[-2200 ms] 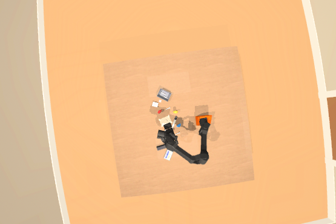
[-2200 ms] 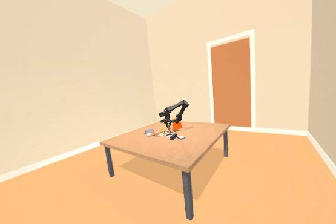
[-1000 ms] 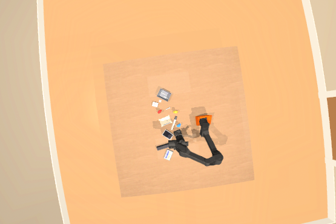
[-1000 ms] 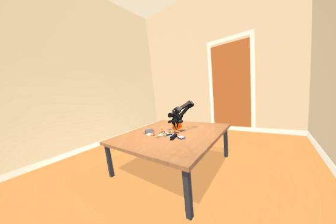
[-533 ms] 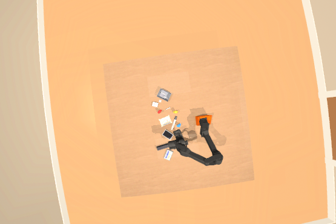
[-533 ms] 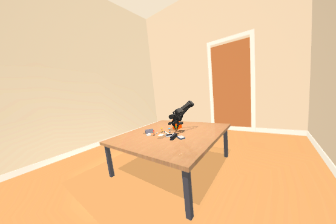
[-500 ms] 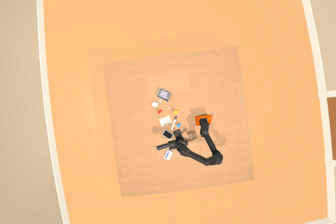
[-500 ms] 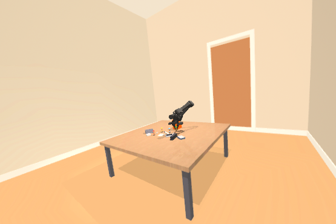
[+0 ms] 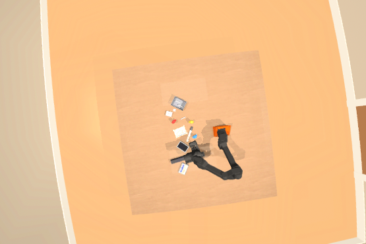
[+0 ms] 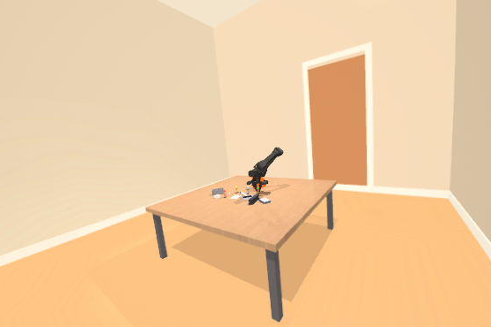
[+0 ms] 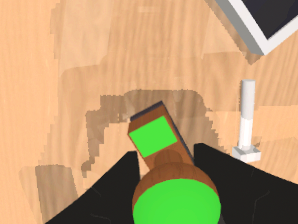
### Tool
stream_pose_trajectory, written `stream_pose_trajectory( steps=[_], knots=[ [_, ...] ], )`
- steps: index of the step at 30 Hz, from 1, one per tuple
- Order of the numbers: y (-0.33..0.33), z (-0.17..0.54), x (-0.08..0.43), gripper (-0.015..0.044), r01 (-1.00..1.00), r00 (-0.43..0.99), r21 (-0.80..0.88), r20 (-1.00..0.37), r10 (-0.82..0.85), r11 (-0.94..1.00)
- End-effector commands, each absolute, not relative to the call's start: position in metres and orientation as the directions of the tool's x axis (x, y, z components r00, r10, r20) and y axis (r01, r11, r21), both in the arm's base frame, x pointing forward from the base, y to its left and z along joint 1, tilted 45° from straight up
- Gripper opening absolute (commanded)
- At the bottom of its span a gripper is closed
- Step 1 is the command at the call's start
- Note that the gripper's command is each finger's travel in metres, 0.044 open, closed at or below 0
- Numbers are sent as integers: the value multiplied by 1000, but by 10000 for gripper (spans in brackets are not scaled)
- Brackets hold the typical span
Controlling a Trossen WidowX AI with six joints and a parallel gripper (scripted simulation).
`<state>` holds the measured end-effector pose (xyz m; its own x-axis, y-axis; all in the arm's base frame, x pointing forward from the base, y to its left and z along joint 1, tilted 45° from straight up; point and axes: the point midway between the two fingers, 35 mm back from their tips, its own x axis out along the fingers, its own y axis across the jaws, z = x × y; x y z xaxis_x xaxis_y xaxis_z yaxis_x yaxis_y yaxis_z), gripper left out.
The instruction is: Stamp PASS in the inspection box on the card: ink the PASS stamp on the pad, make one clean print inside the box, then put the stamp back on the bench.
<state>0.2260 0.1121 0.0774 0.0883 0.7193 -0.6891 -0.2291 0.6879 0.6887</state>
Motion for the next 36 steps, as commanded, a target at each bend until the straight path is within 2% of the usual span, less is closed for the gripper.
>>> stream_pose_trajectory(
  steps=[1, 6, 16, 20, 28, 36],
  knots=[
    [117, 70, 224, 0, -219, 79, 693, -689, 720, 687],
    [118, 70, 224, 0, -219, 79, 693, -689, 720, 687],
    [117, 73, 225, 263, -229, 86, 691, -687, 722, 685],
    [110, 78, 227, 264, -227, 86, 687, -692, 717, 690],
    [34, 152, 216, 264, -217, 77, 689, -694, 716, 691],
    [33, 154, 215, 264, -217, 77, 690, -693, 717, 690]
  ],
)
